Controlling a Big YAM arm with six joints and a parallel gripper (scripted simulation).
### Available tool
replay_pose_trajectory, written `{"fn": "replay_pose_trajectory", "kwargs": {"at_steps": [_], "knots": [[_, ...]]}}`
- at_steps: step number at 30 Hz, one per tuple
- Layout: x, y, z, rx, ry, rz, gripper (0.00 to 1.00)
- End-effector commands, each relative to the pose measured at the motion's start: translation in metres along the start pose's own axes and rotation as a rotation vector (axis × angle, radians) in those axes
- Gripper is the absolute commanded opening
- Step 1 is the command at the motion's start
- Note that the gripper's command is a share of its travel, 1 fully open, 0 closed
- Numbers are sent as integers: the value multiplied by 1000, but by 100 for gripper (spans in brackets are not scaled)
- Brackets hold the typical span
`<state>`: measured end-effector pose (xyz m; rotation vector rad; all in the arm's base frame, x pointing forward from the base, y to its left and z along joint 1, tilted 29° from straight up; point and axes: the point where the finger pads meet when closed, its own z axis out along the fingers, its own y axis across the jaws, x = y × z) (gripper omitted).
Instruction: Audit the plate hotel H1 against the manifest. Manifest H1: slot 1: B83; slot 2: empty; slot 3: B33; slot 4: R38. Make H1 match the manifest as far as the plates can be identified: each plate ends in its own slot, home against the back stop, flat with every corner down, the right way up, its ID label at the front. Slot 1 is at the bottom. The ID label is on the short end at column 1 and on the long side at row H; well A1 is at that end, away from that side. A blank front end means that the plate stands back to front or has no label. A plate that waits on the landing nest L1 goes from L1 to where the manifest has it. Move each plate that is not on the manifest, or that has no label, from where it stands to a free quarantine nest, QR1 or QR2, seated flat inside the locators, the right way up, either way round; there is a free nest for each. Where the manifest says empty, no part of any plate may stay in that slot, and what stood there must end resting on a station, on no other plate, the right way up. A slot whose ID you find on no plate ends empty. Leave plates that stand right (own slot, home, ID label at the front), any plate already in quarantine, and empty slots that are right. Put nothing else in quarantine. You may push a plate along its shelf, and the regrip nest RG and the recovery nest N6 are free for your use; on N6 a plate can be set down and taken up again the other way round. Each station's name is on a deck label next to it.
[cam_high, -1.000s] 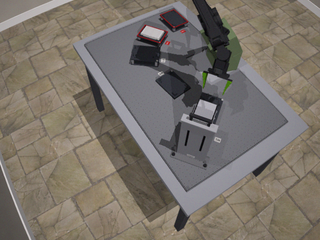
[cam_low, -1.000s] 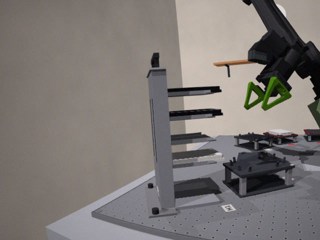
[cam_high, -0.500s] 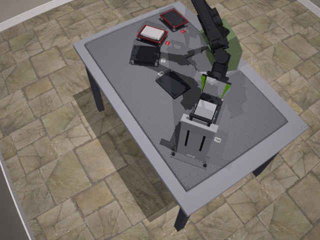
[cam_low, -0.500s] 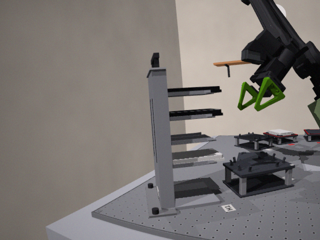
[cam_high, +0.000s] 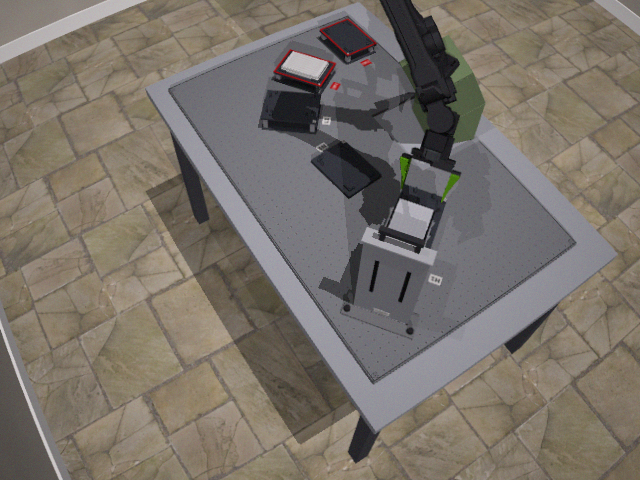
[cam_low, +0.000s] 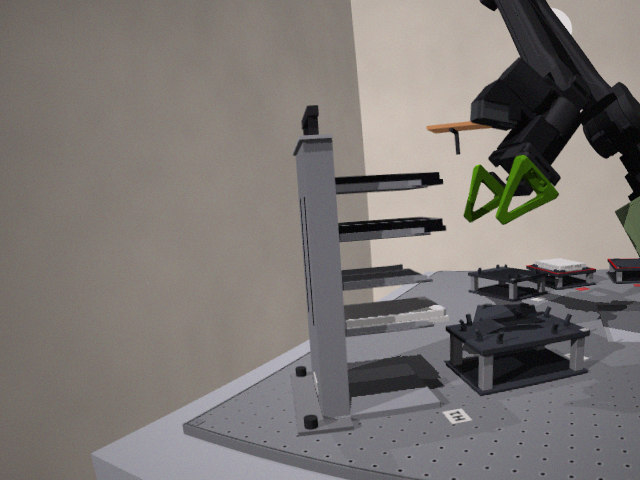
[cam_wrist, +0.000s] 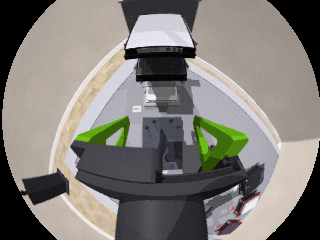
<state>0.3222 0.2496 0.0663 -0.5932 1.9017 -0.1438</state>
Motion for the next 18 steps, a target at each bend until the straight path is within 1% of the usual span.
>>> {"fn": "replay_pose_trajectory", "kwargs": {"at_steps": [1,2,4,10,12,14,18], "knots": [[-11,0,8,7,-6,-7,100],[0,-3,3,5,8,-20,100],[-14,0,11,7,-7,-7,100],[-20,0,17,7,-7,-7,100],[-17,-1,17,7,0,-12,100],[-24,0,21,7,-7,-7,100],[-26,-1,23,8,-7,-7,100]]}}
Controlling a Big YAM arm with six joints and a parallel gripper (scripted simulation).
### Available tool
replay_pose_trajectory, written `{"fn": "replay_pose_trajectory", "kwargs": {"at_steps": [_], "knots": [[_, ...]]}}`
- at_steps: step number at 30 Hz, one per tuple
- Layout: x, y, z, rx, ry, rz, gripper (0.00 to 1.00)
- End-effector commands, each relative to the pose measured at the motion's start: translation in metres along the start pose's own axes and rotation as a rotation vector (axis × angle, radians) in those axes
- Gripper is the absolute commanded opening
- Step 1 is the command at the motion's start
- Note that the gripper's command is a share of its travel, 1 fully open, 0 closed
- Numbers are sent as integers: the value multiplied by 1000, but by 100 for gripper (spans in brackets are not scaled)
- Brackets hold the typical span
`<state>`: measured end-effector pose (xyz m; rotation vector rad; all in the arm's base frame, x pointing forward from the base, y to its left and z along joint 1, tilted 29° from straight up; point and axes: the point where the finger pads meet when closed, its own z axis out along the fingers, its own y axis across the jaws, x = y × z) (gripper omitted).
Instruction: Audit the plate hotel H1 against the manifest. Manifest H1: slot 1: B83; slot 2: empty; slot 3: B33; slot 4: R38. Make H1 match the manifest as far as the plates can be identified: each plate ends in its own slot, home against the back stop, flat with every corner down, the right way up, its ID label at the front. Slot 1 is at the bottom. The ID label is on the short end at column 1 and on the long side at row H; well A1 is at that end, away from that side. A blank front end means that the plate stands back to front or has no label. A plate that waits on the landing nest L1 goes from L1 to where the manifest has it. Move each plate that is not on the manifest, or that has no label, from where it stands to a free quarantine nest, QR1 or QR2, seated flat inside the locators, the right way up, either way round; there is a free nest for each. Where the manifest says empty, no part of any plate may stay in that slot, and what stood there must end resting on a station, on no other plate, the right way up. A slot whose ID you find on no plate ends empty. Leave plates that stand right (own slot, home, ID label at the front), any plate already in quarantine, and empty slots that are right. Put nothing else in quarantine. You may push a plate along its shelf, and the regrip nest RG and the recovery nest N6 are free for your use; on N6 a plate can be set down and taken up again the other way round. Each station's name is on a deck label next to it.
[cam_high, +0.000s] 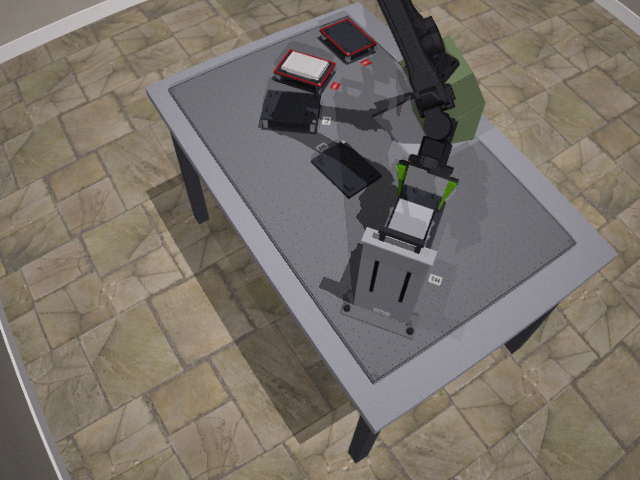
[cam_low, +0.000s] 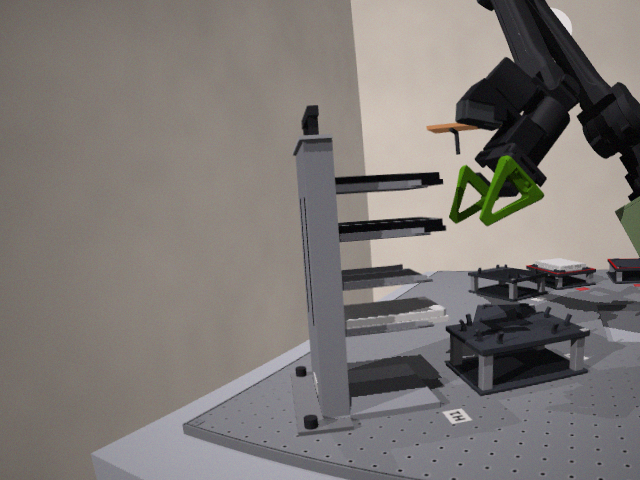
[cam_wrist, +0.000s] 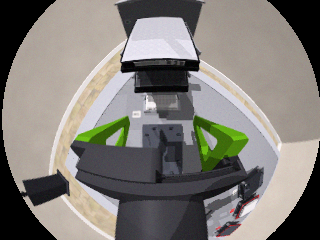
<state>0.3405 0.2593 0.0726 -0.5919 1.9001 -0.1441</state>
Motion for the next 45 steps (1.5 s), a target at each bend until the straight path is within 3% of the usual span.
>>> {"fn": "replay_pose_trajectory", "kwargs": {"at_steps": [1,3,7,17,18,20,32,34,35,37,45], "knots": [[2,-2,2,3,10,-22,100],[-13,-1,10,6,-6,-7,100],[-18,-1,14,7,-8,-6,100],[-25,-1,22,7,-7,-7,100],[-11,-2,16,2,12,-23,100],[-28,-1,25,7,-7,-7,100],[-39,-1,37,7,-8,-7,100],[-39,-1,37,7,-8,-7,100],[-22,-2,31,1,15,-26,100],[-42,-1,40,7,-8,-7,100],[-44,-2,46,7,-2,-11,100]]}}
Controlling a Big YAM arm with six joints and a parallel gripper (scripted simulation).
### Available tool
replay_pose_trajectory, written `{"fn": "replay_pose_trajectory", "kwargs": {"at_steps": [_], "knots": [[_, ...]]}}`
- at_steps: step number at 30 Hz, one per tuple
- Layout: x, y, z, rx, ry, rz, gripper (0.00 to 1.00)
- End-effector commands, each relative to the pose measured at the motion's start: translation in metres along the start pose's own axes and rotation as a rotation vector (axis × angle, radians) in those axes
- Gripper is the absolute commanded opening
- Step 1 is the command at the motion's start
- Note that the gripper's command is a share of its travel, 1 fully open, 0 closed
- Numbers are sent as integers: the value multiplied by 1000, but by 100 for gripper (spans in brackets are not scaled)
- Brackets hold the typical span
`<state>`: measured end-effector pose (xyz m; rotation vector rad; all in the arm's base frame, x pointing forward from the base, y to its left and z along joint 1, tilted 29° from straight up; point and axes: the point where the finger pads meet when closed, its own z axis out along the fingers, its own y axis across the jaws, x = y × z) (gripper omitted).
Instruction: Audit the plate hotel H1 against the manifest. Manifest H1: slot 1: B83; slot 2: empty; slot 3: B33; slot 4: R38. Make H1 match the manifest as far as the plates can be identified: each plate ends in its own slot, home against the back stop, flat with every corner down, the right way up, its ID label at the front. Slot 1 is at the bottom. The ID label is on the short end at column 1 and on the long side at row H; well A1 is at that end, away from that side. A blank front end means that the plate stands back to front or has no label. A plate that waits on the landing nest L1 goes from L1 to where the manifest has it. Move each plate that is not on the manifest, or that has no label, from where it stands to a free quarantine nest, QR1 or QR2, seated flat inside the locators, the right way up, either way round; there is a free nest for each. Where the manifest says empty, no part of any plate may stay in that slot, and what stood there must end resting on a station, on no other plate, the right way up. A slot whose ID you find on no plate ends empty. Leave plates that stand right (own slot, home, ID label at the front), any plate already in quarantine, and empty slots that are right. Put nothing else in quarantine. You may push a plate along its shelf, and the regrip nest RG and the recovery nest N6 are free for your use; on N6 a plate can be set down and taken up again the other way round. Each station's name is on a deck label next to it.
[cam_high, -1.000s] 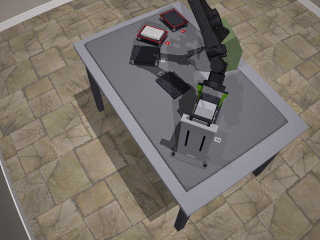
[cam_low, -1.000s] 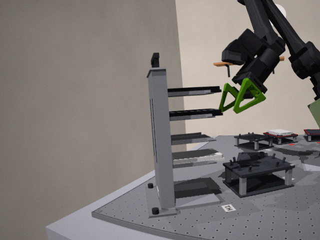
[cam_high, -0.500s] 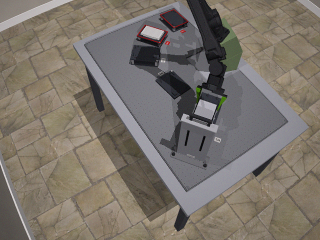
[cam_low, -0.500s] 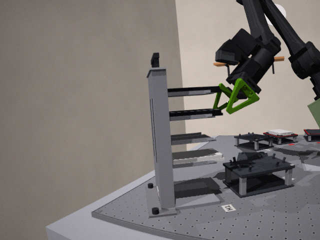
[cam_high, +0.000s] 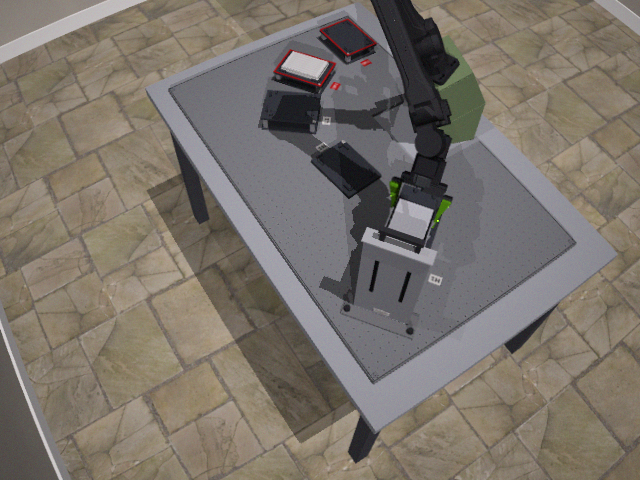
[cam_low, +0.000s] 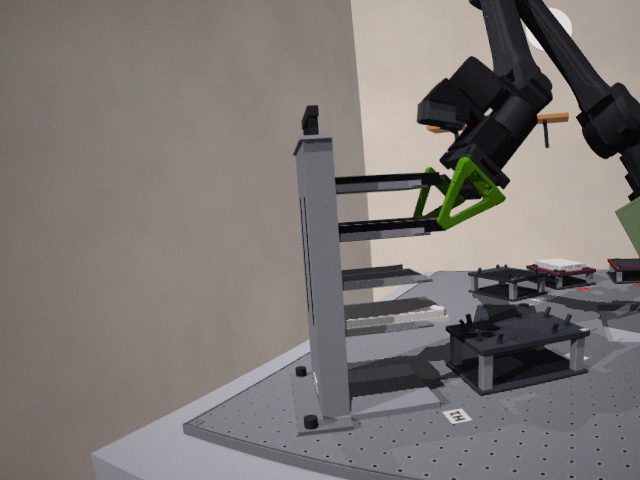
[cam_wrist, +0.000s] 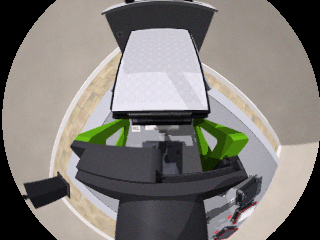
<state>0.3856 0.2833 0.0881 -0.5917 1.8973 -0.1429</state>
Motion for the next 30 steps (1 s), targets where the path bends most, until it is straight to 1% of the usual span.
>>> {"fn": "replay_pose_trajectory", "kwargs": {"at_steps": [1,2,6,7,8,9,10,11,30], "knots": [[-10,-2,9,7,-2,-10,100],[-14,-2,11,8,-6,-7,100],[-16,-2,13,8,-6,-7,100],[2,-1,7,1,19,-27,100],[-8,-2,12,5,9,-17,100],[-19,1,7,-1,-22,5,100],[-19,1,7,-1,-22,5,100],[-19,1,7,-1,-22,5,86],[-19,1,7,-1,-22,5,86]]}}
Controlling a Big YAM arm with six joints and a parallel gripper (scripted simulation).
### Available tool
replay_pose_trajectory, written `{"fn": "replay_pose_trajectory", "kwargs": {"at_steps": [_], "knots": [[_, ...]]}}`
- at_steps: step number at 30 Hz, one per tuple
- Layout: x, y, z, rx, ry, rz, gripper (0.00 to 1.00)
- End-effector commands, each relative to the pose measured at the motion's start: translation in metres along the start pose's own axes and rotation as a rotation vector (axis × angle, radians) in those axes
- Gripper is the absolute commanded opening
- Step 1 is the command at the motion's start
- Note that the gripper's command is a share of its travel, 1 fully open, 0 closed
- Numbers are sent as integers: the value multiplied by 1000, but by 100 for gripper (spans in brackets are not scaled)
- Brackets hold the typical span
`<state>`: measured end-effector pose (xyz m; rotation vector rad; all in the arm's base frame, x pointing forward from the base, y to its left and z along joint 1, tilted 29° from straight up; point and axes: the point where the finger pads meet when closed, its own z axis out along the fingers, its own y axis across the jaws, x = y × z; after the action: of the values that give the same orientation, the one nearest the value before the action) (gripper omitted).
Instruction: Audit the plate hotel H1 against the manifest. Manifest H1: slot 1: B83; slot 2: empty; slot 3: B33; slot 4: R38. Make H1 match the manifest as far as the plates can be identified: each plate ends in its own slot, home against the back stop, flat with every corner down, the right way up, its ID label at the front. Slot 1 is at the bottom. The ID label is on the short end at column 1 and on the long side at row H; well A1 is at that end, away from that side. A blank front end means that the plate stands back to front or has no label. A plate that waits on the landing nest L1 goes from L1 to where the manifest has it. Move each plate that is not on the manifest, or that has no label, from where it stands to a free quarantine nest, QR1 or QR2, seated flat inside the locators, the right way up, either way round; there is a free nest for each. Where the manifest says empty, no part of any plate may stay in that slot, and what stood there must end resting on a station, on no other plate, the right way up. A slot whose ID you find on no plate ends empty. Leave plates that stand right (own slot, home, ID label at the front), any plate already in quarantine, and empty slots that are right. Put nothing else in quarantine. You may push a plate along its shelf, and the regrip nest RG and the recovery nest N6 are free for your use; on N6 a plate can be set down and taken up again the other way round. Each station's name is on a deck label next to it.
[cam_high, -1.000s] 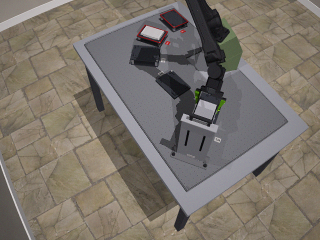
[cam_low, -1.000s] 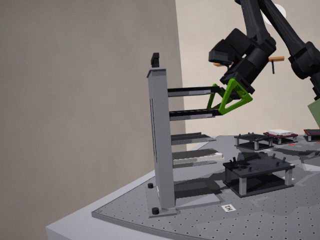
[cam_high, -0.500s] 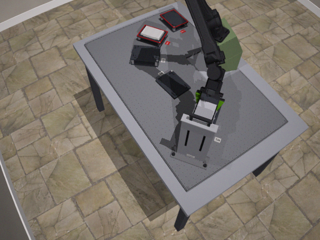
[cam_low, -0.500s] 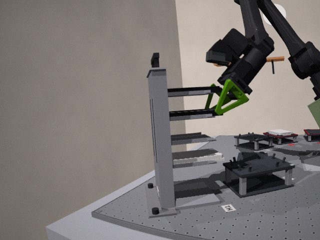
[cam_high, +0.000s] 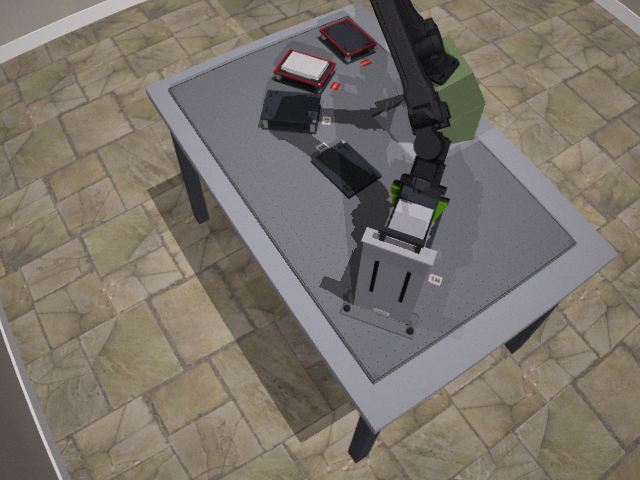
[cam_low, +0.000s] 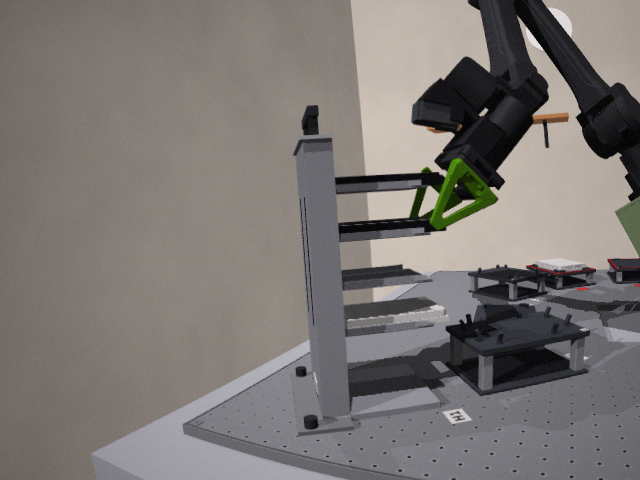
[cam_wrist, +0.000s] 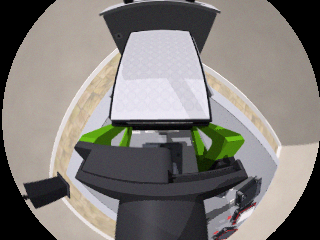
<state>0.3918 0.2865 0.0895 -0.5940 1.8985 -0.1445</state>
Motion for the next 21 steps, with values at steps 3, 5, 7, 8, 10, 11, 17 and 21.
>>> {"fn": "replay_pose_trajectory", "kwargs": {"at_steps": [3,5,7,8,10,11,17,21], "knots": [[-14,1,1,0,-24,7,86],[-6,-2,6,6,2,-13,86],[0,0,-4,-2,2,-20,86],[-4,1,-7,-4,-12,-14,86],[-4,1,-7,-4,-12,-14,86],[2,5,-6,-9,-6,-22,86],[-1,2,-14,-5,-28,8,86],[3,3,-18,-7,-27,14,86]]}}
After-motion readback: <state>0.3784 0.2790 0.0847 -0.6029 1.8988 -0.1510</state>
